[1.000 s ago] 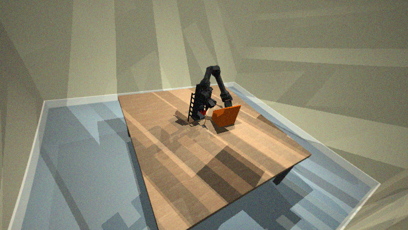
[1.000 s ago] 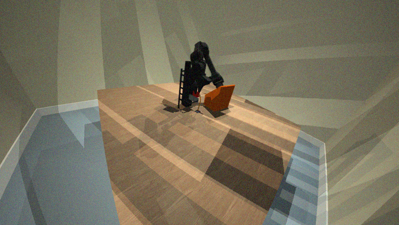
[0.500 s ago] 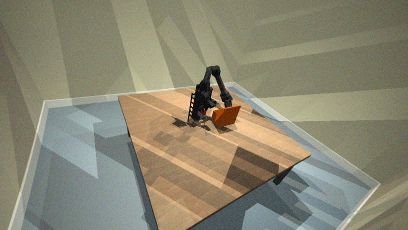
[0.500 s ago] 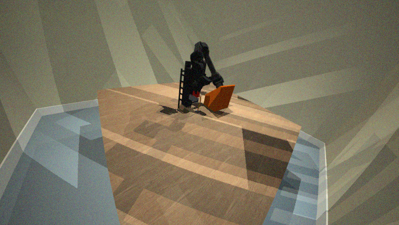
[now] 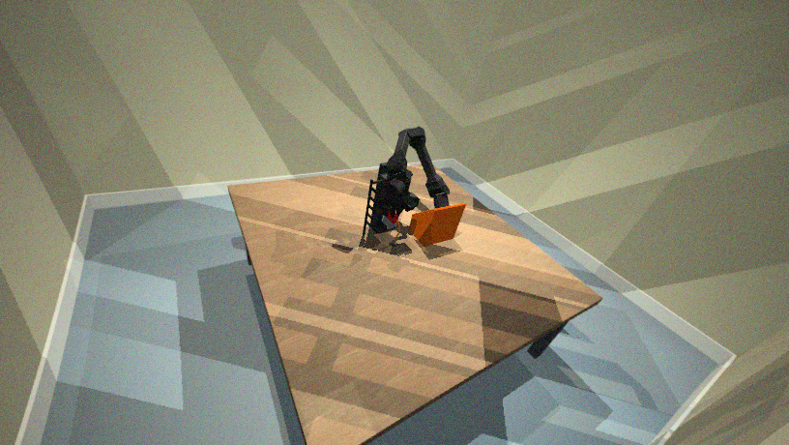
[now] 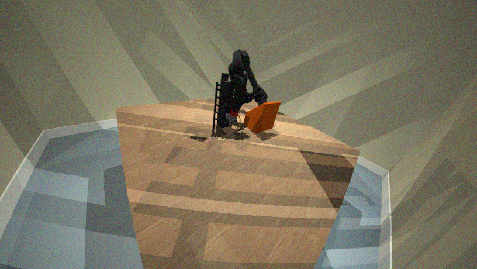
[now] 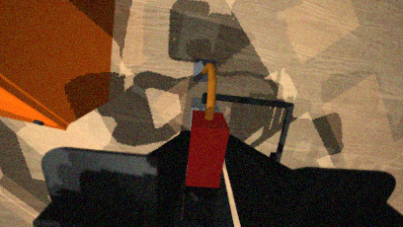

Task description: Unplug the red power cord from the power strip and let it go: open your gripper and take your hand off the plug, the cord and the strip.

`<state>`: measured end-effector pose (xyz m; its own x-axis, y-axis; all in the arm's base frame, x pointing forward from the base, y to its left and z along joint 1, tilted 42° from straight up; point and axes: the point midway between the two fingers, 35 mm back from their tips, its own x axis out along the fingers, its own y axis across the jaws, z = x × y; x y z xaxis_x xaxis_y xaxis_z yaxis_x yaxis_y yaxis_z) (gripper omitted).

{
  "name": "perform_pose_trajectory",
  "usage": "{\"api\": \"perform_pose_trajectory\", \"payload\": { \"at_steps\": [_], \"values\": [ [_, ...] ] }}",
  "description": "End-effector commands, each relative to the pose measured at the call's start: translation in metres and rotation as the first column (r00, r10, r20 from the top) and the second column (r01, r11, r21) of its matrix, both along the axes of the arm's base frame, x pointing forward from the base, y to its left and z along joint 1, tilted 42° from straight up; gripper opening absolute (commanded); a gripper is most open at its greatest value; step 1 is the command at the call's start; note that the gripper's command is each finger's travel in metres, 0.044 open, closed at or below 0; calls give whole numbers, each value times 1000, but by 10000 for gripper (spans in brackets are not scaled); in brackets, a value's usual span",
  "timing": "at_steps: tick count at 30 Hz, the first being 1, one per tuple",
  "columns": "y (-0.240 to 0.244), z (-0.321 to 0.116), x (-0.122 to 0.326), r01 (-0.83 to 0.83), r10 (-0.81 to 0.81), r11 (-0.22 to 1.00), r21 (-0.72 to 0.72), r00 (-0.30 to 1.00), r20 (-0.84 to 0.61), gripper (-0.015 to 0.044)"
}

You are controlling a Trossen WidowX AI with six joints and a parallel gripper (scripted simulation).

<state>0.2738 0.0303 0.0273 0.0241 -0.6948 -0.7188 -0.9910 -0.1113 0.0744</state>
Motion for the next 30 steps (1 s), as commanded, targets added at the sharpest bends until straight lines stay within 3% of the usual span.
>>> {"api": "perform_pose_trajectory", "payload": {
  "at_steps": [1, 22, 30],
  "values": [
    [20, -11, -1, -8, 8, 999, 45, 1000, -6, 0],
    [49, -30, -8, -11, 12, 999, 44, 1000, -8, 0],
    [40, -29, -11, -13, 13, 999, 39, 1000, -9, 210]
  ]
}}
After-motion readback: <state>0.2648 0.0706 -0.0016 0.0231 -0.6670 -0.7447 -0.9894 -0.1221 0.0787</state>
